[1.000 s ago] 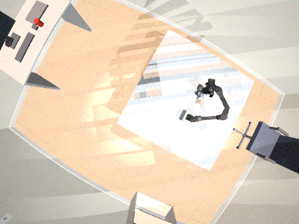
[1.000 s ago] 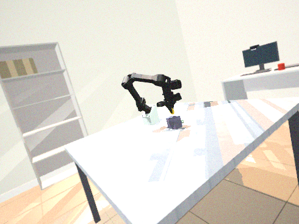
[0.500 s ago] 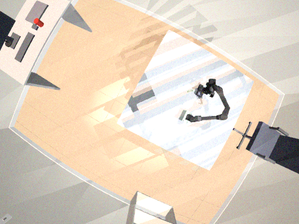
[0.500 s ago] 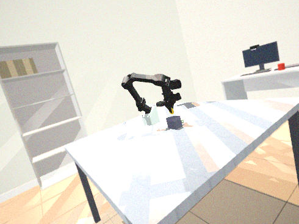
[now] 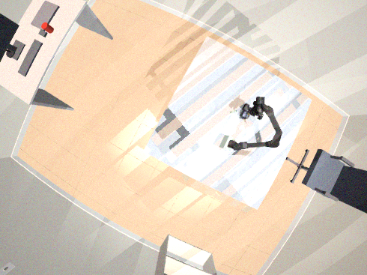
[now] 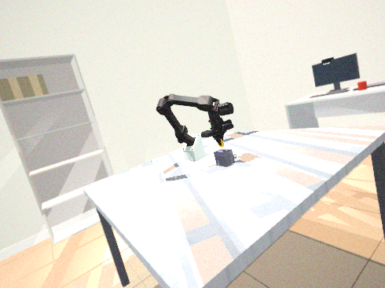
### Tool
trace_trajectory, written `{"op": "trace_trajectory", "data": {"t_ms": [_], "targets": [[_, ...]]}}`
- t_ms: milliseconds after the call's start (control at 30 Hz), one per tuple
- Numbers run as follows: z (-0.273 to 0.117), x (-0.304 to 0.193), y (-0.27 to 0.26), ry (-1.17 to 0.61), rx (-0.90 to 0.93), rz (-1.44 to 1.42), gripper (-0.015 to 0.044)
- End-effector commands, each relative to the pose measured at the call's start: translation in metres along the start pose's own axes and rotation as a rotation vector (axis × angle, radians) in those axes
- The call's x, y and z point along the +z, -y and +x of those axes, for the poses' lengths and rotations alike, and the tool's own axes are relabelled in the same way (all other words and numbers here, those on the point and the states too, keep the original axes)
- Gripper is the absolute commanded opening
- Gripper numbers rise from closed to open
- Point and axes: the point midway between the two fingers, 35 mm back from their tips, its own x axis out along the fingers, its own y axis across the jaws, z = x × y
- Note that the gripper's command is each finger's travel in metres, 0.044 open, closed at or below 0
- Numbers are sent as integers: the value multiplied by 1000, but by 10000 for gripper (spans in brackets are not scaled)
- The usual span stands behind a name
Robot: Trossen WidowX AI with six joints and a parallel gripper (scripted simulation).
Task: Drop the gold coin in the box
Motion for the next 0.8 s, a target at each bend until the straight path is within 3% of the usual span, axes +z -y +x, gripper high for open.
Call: {"op": "trace_trajectory", "data": {"t_ms": [0,767], "targets": [[3,0,0,1,-1,-11,0],[18,0,0,1,-2,-15,0]]}}
